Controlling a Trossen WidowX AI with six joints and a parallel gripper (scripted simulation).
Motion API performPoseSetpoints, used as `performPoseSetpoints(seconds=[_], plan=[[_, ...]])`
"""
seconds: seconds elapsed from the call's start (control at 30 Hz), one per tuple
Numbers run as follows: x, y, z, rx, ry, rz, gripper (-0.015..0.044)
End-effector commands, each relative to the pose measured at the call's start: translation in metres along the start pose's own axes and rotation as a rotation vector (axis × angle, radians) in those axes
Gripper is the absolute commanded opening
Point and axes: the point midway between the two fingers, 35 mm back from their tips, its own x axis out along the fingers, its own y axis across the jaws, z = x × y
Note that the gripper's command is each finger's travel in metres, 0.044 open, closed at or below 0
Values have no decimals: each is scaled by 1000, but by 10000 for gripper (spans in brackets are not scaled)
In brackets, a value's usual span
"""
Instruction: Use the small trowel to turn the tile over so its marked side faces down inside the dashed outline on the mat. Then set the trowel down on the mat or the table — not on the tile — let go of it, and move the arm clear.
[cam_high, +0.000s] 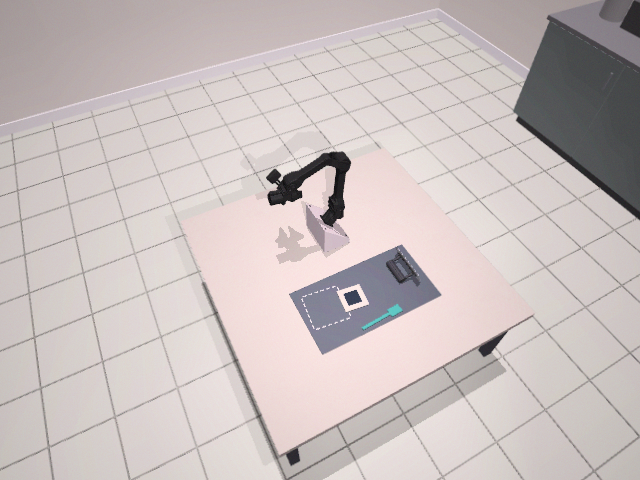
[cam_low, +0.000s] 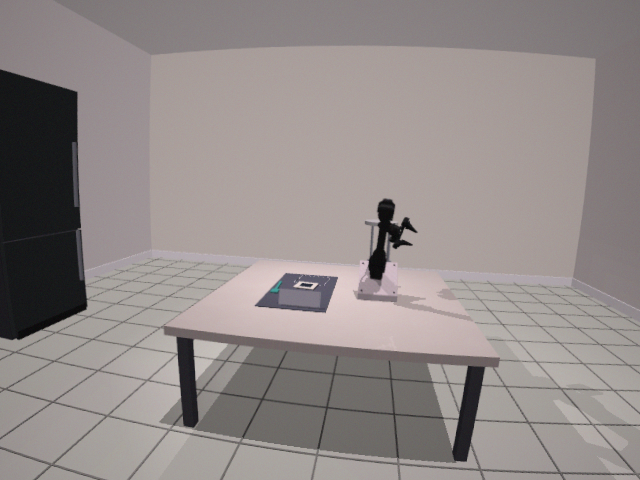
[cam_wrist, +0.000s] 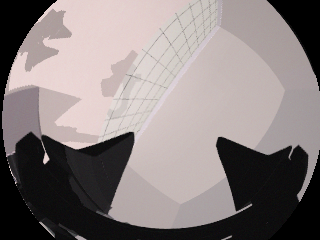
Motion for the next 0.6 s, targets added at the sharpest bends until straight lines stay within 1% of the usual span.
performPoseSetpoints(seconds=[0.0,0.07,0.33,0.37,0.57], plan=[[-1,0,0,0,-3,0,374],[-8,-1,3,-4,-27,-3,321],[-56,-1,16,-36,-178,-24,111],[-62,-1,18,-40,-197,-28,100],[-101,2,25,-70,-314,-57,100]])
